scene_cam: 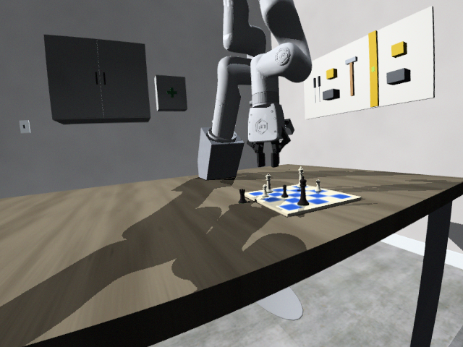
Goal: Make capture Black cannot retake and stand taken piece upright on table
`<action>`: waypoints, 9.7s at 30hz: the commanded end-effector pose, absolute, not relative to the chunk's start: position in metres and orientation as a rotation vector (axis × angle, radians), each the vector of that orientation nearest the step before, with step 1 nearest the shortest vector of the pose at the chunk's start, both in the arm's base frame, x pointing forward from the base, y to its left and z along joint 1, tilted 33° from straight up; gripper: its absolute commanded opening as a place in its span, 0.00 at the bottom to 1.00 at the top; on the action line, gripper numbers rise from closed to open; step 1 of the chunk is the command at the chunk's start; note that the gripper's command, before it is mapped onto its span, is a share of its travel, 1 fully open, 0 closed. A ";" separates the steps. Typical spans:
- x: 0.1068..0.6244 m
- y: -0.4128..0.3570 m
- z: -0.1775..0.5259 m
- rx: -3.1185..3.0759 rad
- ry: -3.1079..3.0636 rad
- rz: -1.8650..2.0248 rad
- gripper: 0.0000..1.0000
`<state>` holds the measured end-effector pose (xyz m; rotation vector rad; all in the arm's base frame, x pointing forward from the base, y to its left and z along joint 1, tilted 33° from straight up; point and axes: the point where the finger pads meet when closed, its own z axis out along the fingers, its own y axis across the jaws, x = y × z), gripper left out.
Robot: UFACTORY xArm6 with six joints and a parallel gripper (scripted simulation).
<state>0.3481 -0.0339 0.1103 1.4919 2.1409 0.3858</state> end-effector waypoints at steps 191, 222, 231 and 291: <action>0.378 -0.038 0.067 1.493 2.151 0.399 0.42; 0.378 -0.038 0.067 1.493 2.151 0.399 0.00; 0.378 -0.038 0.067 1.493 2.151 0.399 0.00; 0.363 -0.036 0.090 1.493 2.151 0.400 0.00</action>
